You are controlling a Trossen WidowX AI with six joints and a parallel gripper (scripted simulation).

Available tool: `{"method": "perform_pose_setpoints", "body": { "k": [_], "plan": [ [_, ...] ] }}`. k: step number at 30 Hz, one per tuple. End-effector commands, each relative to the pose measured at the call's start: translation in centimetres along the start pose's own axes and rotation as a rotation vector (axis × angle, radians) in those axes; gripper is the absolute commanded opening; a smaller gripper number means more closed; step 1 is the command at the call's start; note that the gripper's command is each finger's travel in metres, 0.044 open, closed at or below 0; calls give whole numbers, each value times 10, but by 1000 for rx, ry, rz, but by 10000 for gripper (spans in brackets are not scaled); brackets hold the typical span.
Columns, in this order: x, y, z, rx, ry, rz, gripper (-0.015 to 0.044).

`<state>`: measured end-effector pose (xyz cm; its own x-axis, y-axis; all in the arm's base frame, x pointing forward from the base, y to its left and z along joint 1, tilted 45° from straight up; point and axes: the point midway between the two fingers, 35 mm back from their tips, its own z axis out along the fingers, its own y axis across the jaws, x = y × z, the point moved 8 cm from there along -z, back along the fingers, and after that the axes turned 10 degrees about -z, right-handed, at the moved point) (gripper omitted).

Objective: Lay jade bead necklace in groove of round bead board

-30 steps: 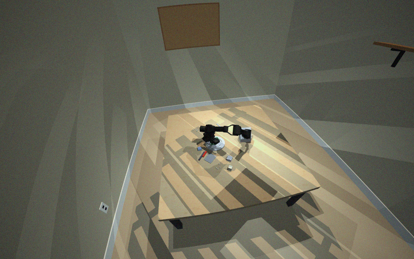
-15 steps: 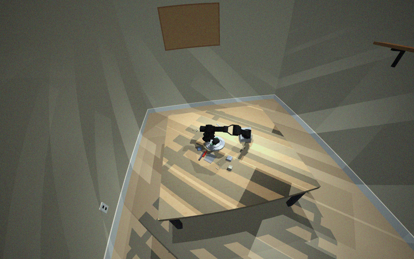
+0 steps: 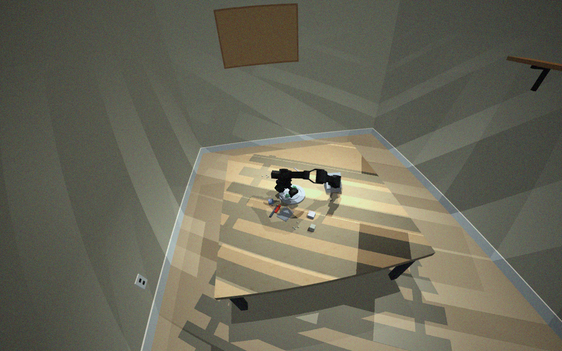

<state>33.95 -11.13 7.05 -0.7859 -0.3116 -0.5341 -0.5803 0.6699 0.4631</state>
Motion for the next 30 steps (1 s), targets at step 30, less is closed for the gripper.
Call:
{"method": "perform_pose_setpoints", "body": {
  "k": [30],
  "plan": [
    [-10,-3,-31,3,3,1259,250]
  ]
}}
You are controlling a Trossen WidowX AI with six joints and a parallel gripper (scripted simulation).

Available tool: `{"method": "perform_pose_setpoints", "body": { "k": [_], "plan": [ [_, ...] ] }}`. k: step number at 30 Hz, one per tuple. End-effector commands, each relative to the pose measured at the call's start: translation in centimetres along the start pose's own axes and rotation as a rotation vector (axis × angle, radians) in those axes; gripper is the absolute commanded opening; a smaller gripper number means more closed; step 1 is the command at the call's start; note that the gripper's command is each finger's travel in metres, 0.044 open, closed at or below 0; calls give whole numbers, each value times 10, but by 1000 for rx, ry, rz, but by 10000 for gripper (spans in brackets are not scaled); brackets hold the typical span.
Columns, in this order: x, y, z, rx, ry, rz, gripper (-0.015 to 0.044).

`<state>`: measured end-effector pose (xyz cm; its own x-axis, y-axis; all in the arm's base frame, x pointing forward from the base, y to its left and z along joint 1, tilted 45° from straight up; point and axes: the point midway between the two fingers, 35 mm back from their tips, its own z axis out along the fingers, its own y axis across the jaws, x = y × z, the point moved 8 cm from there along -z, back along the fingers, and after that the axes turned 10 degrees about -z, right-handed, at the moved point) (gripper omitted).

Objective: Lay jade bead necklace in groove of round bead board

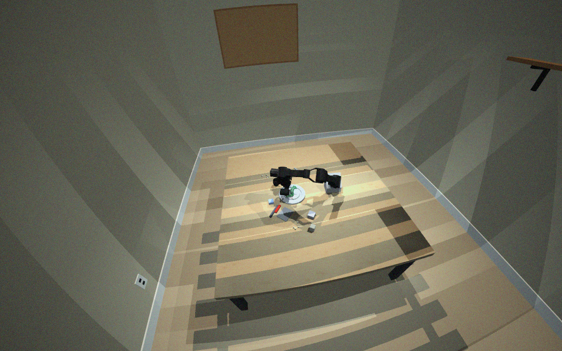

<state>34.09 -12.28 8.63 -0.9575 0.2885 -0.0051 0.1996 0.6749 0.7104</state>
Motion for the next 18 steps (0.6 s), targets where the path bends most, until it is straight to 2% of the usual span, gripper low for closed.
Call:
{"method": "perform_pose_setpoints", "body": {
  "k": [1,9,15,18],
  "plan": [
    [-4,2,-13,8,-6,417,250],
    [-4,2,-13,8,-6,417,250],
    [-4,2,3,7,-6,416,250],
    [-6,2,-4,7,-19,407,250]
  ]
}}
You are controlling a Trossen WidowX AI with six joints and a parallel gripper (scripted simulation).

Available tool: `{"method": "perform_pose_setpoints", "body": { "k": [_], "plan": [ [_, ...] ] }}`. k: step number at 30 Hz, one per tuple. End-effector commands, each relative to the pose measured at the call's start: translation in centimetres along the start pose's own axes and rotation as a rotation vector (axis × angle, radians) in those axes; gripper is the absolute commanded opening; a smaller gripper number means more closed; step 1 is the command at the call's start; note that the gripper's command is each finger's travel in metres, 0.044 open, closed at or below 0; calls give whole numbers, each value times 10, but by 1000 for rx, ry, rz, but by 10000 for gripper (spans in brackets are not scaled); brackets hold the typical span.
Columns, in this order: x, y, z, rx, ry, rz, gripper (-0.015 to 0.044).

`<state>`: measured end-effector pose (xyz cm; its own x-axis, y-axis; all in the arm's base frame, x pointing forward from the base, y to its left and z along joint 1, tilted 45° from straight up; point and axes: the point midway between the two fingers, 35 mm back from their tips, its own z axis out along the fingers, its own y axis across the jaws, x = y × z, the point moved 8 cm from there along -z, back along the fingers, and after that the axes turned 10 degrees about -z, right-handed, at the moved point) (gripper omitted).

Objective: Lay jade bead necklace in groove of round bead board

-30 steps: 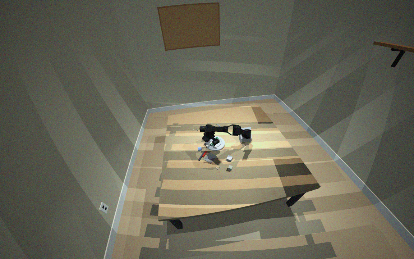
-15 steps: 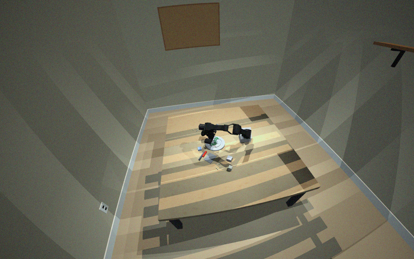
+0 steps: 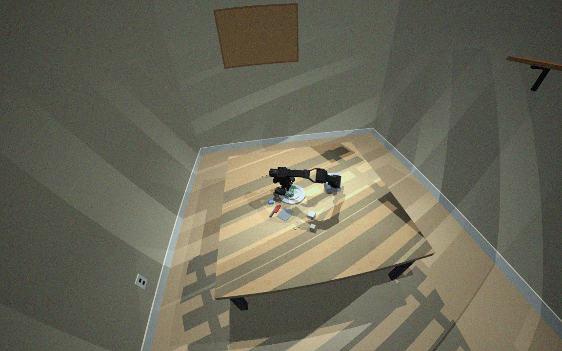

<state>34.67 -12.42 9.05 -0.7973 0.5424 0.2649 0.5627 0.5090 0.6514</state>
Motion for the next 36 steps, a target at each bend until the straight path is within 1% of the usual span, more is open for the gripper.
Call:
{"method": "perform_pose_setpoints", "body": {
  "k": [1,21,29,36],
  "plan": [
    [-1,-1,-1,-1,-3,1,250],
    [1,-2,29,0,9,10,250],
    [1,-2,30,0,9,10,250],
    [1,0,28,3,2,2,66]
  ]
}}
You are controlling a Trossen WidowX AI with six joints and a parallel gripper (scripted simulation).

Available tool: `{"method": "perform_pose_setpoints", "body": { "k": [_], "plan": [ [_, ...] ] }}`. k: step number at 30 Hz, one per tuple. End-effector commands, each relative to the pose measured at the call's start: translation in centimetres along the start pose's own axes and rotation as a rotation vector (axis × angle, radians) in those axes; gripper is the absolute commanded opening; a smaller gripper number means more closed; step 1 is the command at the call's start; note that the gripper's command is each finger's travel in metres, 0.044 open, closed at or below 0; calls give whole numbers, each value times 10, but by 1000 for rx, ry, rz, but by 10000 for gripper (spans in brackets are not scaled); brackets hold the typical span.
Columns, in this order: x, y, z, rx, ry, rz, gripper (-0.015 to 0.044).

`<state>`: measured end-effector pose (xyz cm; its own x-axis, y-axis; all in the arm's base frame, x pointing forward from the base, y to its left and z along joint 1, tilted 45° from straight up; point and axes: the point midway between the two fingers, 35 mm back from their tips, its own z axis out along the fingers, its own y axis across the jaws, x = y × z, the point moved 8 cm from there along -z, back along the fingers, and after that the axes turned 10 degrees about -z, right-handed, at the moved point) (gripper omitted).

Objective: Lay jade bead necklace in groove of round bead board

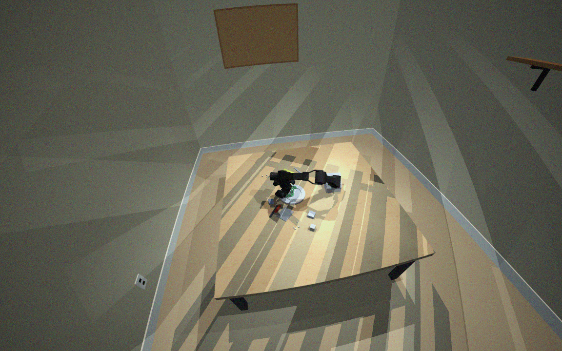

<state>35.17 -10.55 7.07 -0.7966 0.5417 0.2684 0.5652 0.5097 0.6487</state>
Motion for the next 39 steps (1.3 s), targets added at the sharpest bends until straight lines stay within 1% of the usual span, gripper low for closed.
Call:
{"method": "perform_pose_setpoints", "body": {
  "k": [1,7,39],
  "plan": [
    [0,0,0,0,-1,0,40],
    [0,0,0,0,-1,0,0],
    [0,0,0,0,-1,0,0]
  ]
}}
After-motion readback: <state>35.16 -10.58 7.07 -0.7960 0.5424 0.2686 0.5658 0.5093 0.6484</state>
